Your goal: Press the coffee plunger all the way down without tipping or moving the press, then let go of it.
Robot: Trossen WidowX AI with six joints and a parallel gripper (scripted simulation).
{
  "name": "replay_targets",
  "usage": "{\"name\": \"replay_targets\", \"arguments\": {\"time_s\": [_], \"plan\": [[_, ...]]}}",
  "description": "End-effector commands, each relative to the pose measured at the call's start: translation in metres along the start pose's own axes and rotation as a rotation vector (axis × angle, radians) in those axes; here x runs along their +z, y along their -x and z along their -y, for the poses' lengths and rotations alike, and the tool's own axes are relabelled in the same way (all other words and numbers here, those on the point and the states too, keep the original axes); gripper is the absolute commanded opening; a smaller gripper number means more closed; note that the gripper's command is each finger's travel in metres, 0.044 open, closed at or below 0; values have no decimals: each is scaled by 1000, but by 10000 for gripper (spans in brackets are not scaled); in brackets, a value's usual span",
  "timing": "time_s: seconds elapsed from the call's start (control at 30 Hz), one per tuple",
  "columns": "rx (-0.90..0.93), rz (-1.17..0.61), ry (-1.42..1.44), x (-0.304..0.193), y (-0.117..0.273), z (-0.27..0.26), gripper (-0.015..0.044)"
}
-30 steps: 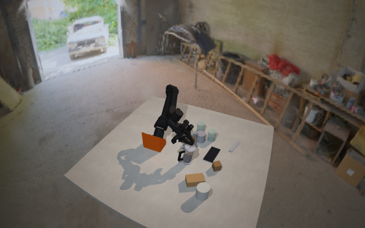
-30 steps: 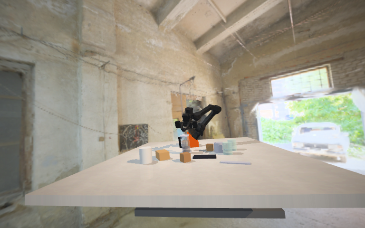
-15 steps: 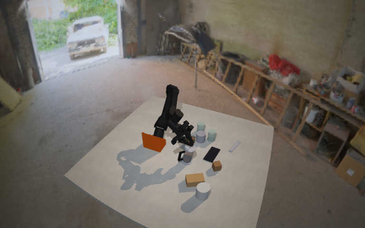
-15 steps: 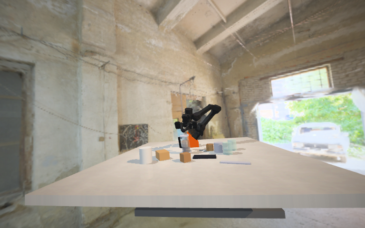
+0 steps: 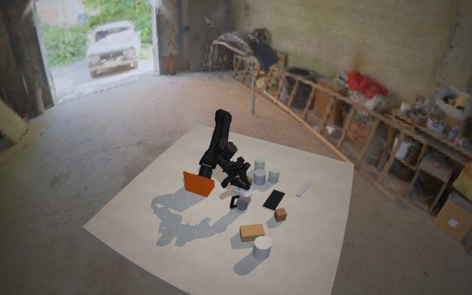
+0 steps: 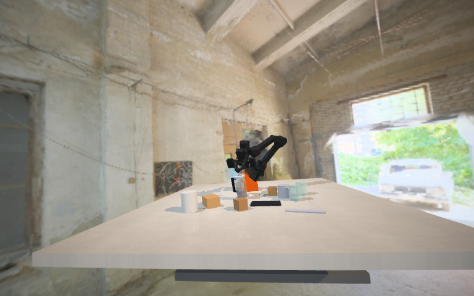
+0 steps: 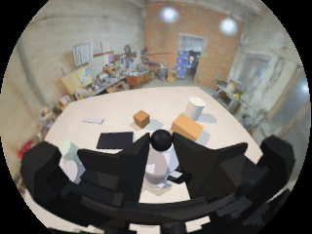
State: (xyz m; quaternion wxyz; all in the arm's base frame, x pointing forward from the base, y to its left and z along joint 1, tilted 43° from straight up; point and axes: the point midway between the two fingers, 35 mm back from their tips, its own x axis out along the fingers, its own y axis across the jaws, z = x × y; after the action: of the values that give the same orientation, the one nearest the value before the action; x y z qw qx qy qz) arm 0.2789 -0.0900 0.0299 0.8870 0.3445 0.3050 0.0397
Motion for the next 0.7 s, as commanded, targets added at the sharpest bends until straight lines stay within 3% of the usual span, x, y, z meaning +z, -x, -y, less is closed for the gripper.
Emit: {"name": "replay_targets", "arguments": {"time_s": [0.0, 0.67], "plan": [[12, -23, -24, -6, -3, 0, 119], [4, -6, -6, 0, -2, 1, 119]]}}
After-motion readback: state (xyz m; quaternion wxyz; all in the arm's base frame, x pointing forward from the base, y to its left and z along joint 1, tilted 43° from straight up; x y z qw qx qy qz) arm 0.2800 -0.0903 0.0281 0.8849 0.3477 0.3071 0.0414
